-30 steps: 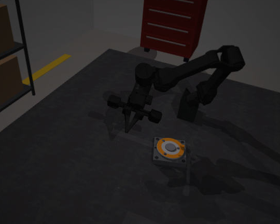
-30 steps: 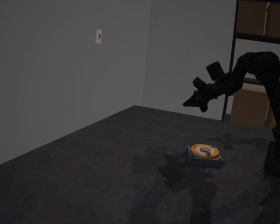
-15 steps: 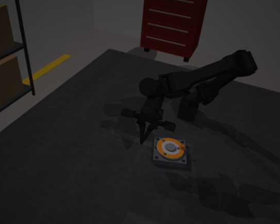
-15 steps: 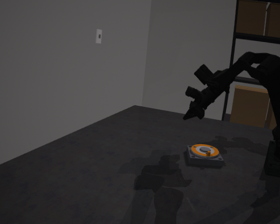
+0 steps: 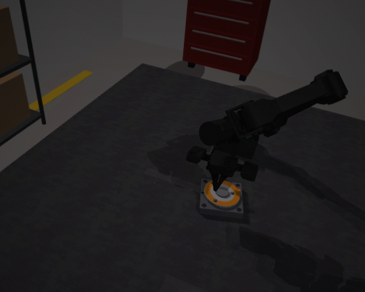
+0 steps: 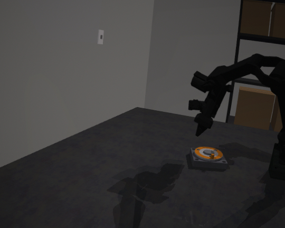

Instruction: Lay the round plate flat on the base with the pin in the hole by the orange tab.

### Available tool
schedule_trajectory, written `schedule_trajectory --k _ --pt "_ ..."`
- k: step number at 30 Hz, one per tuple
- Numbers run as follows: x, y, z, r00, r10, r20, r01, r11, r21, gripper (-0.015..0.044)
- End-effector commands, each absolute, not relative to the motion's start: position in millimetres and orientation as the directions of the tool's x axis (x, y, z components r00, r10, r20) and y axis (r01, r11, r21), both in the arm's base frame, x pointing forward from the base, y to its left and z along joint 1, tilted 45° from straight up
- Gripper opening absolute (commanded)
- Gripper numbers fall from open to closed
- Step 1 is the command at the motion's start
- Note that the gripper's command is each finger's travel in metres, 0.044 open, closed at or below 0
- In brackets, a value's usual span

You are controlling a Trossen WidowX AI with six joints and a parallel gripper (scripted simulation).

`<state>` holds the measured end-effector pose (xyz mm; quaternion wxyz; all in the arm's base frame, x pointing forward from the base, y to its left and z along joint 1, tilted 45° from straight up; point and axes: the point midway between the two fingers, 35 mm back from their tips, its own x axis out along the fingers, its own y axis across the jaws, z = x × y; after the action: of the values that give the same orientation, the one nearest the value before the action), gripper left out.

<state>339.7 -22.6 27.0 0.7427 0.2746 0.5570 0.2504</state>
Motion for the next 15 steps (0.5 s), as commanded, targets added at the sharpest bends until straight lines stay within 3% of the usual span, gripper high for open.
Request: schedule_trajectory --k 1,15 --pt "295.3 14.5 67.3 -0.004 0.697 -0.717 -0.042 0.716 0.697 0.0" --pt "289.2 20.5 69.6 -0.034 0.698 -0.715 -0.037 0.714 0.699 0.0"
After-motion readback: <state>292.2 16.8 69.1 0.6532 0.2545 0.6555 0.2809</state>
